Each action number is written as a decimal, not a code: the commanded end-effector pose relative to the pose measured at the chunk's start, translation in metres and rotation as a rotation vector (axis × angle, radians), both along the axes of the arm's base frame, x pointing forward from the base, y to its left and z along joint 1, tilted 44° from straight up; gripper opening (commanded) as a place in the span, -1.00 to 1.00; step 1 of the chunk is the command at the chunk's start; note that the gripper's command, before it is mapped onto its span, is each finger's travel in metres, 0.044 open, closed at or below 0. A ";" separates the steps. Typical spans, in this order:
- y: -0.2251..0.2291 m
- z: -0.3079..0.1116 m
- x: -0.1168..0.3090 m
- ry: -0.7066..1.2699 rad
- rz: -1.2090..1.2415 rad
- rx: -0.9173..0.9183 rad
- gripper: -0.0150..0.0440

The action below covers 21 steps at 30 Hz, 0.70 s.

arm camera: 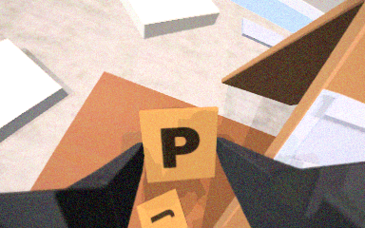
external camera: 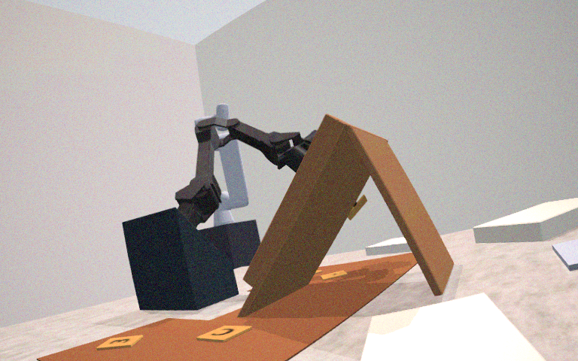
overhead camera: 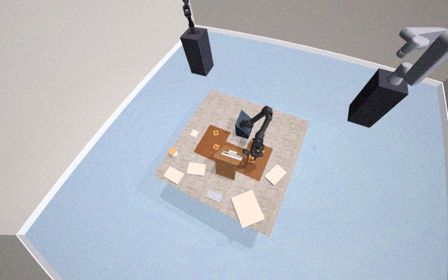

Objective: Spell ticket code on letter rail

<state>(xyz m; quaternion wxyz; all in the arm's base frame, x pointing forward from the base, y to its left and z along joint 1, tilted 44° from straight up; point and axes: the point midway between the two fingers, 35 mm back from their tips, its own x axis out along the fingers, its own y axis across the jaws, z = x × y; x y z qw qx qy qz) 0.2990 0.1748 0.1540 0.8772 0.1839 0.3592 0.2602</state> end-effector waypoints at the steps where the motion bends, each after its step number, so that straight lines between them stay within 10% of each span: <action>1: -0.004 0.013 0.008 0.027 -0.093 0.080 -0.49; 21: -0.011 0.027 0.019 0.096 -0.245 0.229 -0.49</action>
